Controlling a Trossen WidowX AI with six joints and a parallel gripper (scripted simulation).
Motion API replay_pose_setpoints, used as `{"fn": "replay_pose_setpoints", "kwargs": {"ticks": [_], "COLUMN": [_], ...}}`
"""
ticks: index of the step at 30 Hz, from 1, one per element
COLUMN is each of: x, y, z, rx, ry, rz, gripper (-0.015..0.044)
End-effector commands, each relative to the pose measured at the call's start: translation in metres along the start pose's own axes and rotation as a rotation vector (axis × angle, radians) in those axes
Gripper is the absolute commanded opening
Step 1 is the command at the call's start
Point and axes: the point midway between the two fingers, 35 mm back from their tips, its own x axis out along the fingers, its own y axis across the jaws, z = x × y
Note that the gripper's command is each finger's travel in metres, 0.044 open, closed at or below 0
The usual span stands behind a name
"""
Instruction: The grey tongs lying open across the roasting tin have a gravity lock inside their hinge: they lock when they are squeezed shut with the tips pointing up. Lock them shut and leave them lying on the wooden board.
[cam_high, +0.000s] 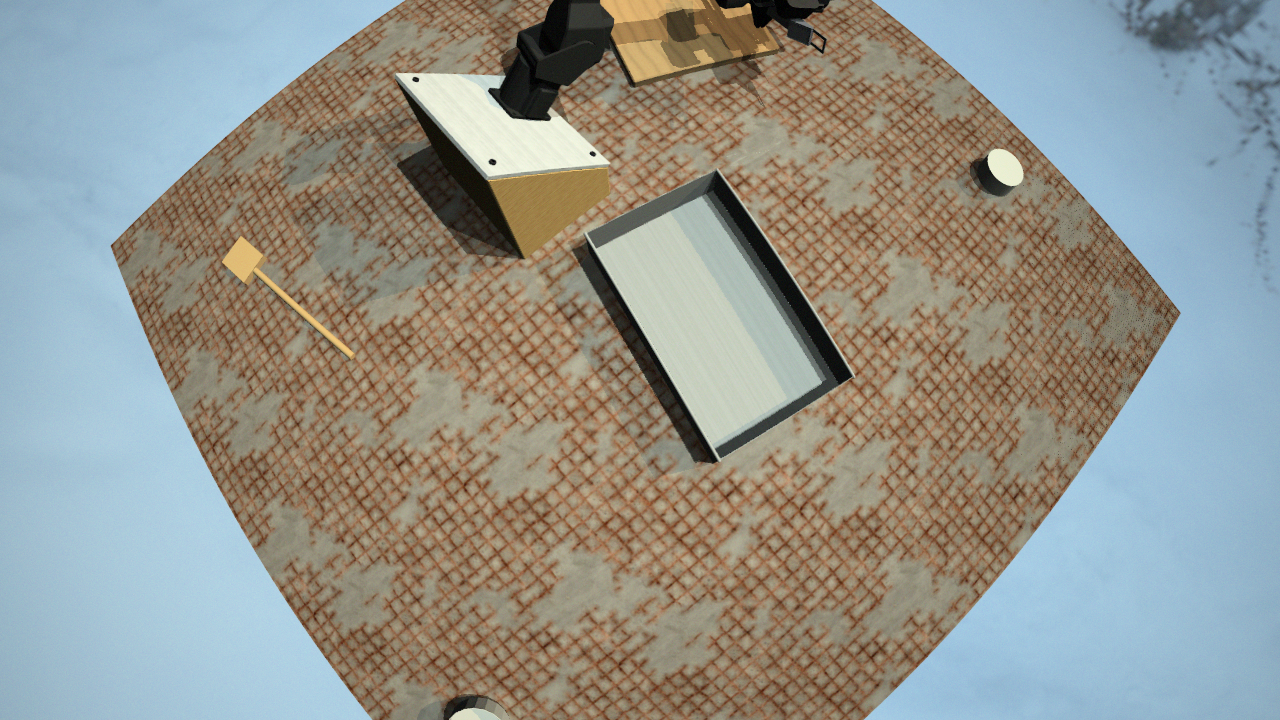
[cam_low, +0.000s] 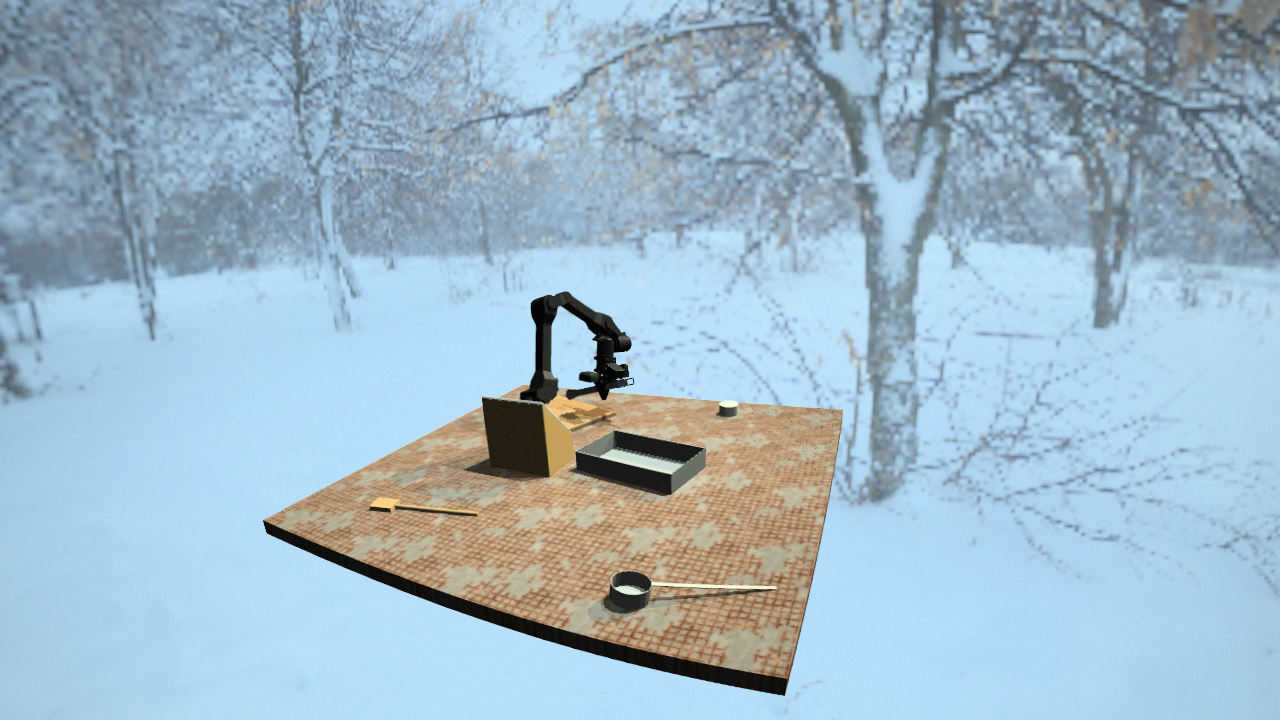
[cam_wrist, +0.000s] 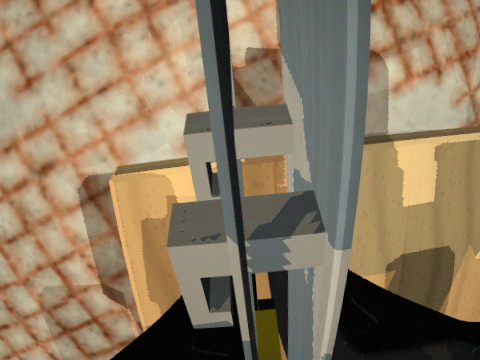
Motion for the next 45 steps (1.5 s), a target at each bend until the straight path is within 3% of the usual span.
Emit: {"fn": "replay_pose_setpoints", "kwargs": {"ticks": [1, 45], "x": [-0.003, -0.009], "y": [0.001, -0.047], "z": [-0.008, -0.118], "rx": [-0.03, -0.176], "ry": [0.002, -0.024], "rz": [0.022, 0.024], "gripper": [-0.015, -0.015]}}
